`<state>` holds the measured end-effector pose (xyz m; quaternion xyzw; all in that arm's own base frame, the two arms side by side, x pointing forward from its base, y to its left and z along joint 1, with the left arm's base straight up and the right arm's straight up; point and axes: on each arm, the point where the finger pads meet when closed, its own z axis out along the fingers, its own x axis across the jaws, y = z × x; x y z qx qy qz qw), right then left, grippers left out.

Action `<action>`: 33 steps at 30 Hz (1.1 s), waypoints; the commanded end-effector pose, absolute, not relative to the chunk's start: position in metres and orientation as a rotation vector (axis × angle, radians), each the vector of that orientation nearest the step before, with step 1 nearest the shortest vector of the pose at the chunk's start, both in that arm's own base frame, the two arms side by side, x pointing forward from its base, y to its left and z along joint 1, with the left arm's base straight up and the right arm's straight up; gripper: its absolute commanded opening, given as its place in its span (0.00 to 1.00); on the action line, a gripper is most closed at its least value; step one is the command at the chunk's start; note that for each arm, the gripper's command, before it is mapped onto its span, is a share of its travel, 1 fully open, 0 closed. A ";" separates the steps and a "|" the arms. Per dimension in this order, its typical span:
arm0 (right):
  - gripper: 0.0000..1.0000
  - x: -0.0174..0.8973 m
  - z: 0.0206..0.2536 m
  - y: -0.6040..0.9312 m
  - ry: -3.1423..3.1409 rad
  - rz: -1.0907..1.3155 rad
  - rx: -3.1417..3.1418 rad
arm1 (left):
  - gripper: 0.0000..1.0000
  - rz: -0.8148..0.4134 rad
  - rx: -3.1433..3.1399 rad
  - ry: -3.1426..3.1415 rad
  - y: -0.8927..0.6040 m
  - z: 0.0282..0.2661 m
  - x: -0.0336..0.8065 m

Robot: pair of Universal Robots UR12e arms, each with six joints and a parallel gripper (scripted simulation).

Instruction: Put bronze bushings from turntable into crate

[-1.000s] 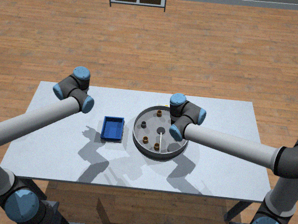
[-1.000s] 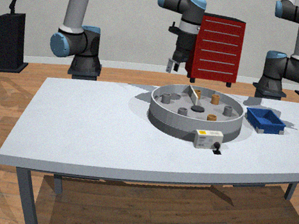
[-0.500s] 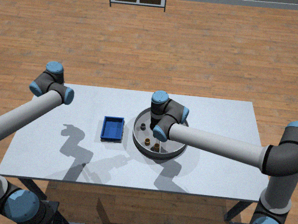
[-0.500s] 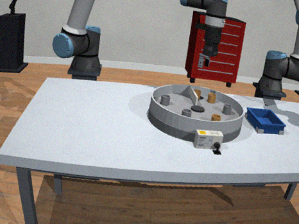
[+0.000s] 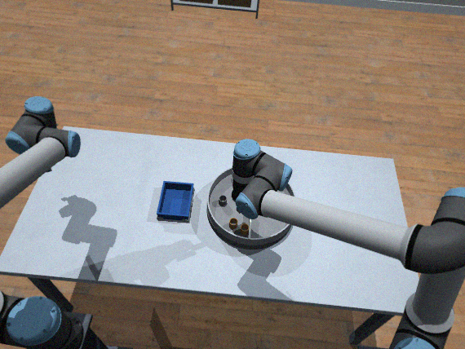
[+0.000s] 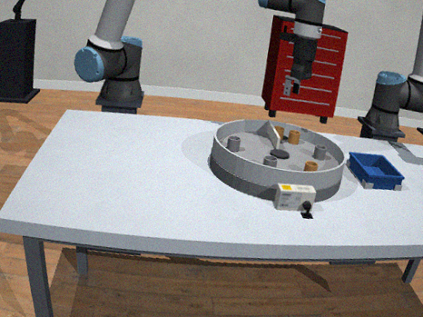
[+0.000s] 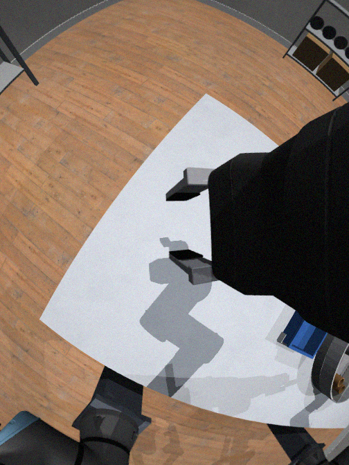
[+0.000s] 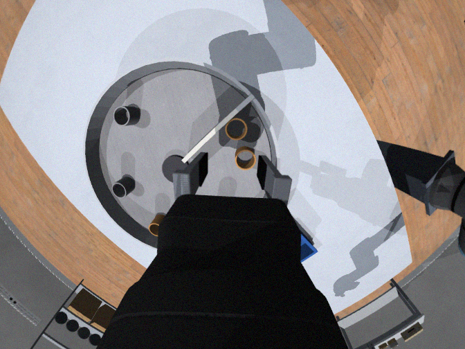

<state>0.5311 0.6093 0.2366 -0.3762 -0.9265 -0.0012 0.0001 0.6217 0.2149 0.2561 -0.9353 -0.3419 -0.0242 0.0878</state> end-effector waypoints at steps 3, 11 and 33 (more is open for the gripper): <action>1.00 0.530 0.236 0.611 -2.912 -0.001 -1.179 | 1.00 -0.060 -2.668 -1.332 0.279 0.246 0.590; 1.00 0.530 0.236 0.611 -2.912 -0.002 -1.180 | 1.00 -0.052 -2.500 -1.657 0.345 0.238 0.546; 1.00 0.530 0.236 0.611 -2.912 -0.002 -1.180 | 1.00 -0.030 -1.740 -2.508 0.506 0.215 0.373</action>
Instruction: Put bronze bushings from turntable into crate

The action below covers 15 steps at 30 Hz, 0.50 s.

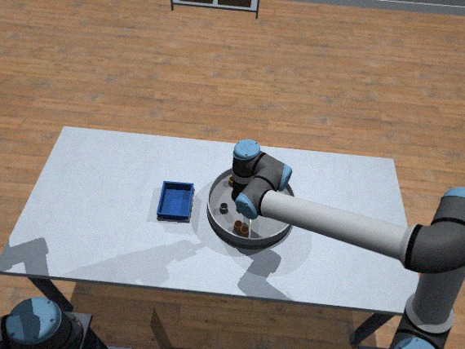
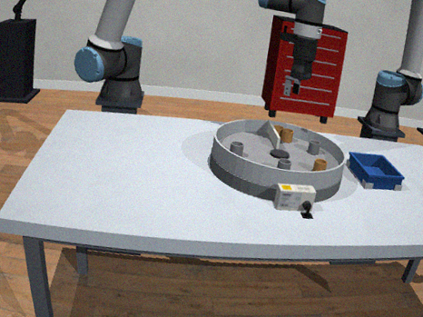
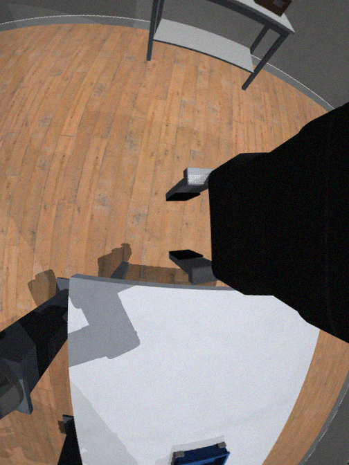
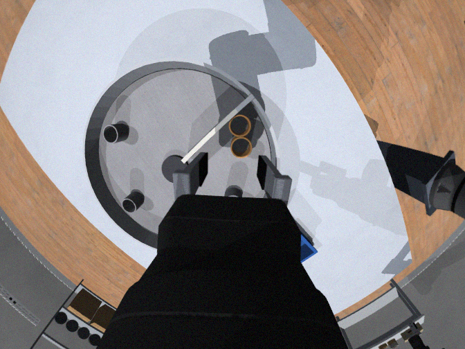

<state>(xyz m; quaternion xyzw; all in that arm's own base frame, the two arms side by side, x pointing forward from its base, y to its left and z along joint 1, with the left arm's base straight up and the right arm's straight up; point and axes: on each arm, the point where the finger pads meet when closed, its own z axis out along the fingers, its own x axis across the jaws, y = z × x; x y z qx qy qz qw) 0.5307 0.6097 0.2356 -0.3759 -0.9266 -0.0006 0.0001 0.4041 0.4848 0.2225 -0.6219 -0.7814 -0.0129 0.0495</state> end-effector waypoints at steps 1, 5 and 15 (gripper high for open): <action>1.00 0.530 0.236 0.611 -2.912 -0.002 -1.180 | 1.00 -0.029 -1.696 -2.542 0.512 0.214 0.363; 1.00 0.530 0.236 0.611 -2.912 -0.002 -1.180 | 1.00 -0.026 -1.556 -2.638 0.528 0.211 0.334; 1.00 0.530 0.236 0.611 -2.912 -0.002 -1.180 | 1.00 -0.017 -1.049 -2.907 0.573 0.201 0.230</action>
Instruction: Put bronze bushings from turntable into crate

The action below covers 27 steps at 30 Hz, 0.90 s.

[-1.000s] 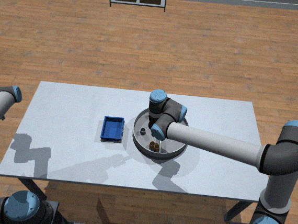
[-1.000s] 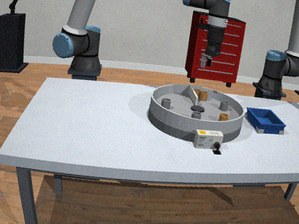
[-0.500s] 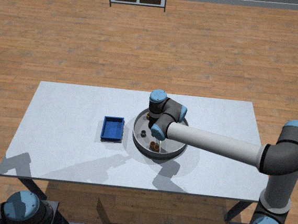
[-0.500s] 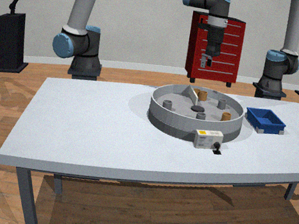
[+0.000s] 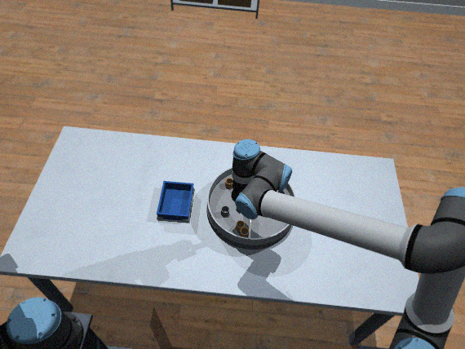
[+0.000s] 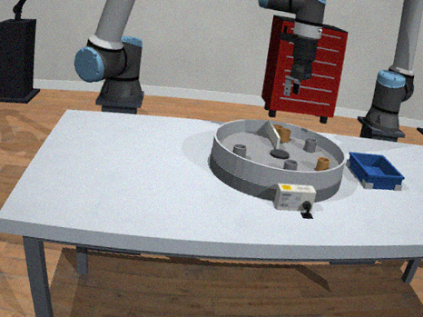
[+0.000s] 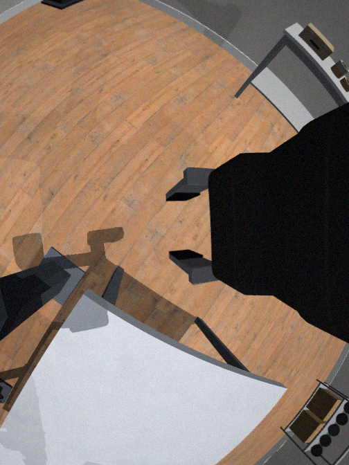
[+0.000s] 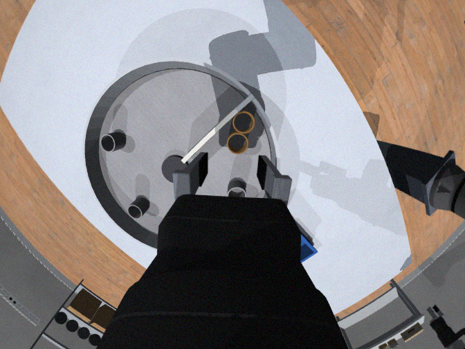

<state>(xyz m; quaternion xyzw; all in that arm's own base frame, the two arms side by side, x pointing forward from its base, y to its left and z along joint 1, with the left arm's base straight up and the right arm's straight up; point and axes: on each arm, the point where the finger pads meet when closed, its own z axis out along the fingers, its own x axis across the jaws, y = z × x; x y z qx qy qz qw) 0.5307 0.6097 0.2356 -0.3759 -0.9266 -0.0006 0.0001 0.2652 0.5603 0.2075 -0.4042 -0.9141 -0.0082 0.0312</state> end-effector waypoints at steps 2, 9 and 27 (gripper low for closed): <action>1.00 0.530 0.236 0.611 -2.912 -0.002 -1.180 | 1.00 -0.015 -0.939 -2.949 0.580 0.199 0.208; 1.00 0.530 0.236 0.611 -2.912 -0.002 -1.180 | 1.00 -0.011 -0.686 -3.031 0.598 0.190 0.132; 1.00 0.530 0.236 0.611 -2.912 -0.002 -1.180 | 1.00 -0.003 -0.131 -3.131 0.606 0.180 0.016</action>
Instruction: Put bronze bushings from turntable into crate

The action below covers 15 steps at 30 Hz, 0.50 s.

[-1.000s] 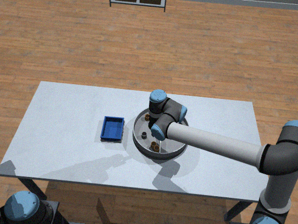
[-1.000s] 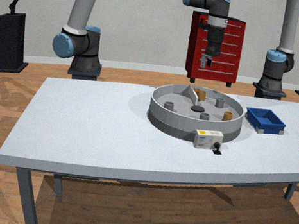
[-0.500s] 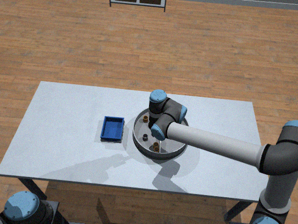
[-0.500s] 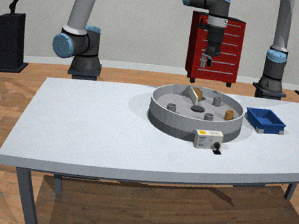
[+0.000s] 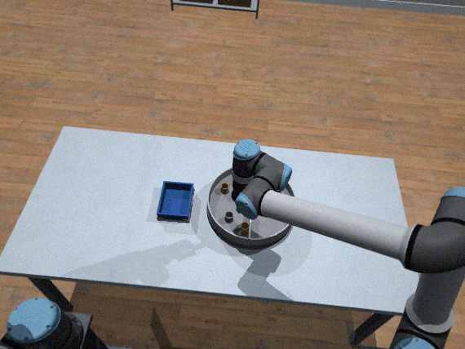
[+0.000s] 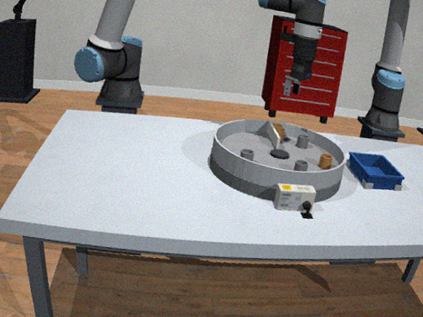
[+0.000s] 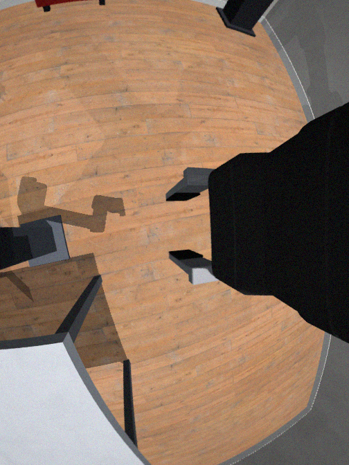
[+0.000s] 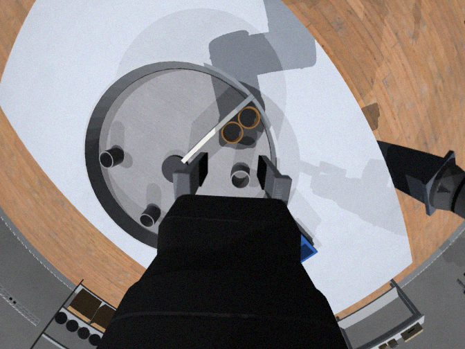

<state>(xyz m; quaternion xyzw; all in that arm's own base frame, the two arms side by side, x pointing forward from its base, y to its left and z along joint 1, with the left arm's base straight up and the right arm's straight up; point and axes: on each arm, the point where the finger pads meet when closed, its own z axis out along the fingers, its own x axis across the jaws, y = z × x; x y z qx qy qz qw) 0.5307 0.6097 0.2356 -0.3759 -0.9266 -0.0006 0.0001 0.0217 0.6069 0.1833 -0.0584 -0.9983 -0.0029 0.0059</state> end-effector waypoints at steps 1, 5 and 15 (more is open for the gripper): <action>1.00 0.530 0.236 0.611 -2.912 -0.002 -1.180 | 1.00 -0.002 -0.111 -3.133 0.605 0.179 0.012; 1.00 0.530 0.236 0.611 -2.912 -0.002 -1.180 | 1.00 -0.001 -0.043 -3.137 0.605 0.178 -0.001; 1.00 0.530 0.236 0.611 -2.912 -0.002 -1.180 | 1.00 0.000 0.028 -3.141 0.604 0.177 -0.014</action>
